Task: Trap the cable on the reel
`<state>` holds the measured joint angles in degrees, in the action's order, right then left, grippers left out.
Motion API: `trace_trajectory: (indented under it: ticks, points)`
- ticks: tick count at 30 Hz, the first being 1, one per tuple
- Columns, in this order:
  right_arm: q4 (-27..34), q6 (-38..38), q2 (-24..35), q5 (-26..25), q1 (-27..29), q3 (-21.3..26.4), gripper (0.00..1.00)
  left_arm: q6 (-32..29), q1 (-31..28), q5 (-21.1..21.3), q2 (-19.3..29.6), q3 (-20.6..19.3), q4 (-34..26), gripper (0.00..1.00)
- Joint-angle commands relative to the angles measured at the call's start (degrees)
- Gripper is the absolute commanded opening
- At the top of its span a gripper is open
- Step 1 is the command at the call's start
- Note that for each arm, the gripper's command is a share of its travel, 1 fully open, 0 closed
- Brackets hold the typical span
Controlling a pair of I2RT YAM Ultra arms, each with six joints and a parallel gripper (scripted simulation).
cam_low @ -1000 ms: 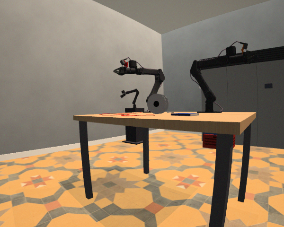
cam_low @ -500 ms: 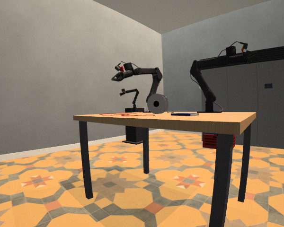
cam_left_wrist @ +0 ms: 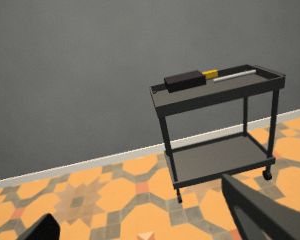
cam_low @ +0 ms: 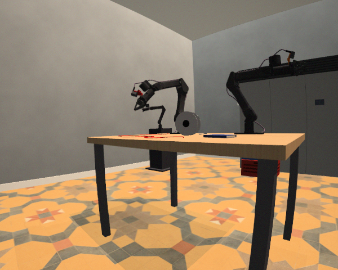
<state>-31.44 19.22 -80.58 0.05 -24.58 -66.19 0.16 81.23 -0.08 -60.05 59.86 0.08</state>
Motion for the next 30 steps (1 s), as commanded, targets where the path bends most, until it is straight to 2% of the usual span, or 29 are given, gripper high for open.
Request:
trace_trajectory:
  ticks: [1,3,5,12,18,30]
  points:
    - [-8.89,5.38,-2.61,0.18,-0.41,-2.93,0.30,-0.60,0.63,0.35,-0.23,-0.88,0.71,1.00]
    - [-12.11,7.27,-4.46,0.14,-0.42,-3.69,0.30,-0.60,0.63,0.35,-0.23,-0.88,0.71,1.00]
    - [-12.11,7.27,-4.46,0.14,-0.42,-3.69,0.30,-0.60,0.63,0.35,-0.23,-0.88,0.71,1.00]
    - [-22.63,13.23,-10.54,0.01,-0.50,-6.41,0.30,-0.60,0.63,0.35,-0.23,-0.88,0.71,1.00]
    - [-29.32,17.07,-14.47,-0.05,-0.56,-8.07,0.30,-0.60,0.63,0.35,-0.23,-0.88,0.71,1.00]
    - [-35.19,20.35,-17.56,-0.01,-0.66,-9.73,0.30,-0.60,0.63,0.35,-0.23,-0.88,0.71,1.00]
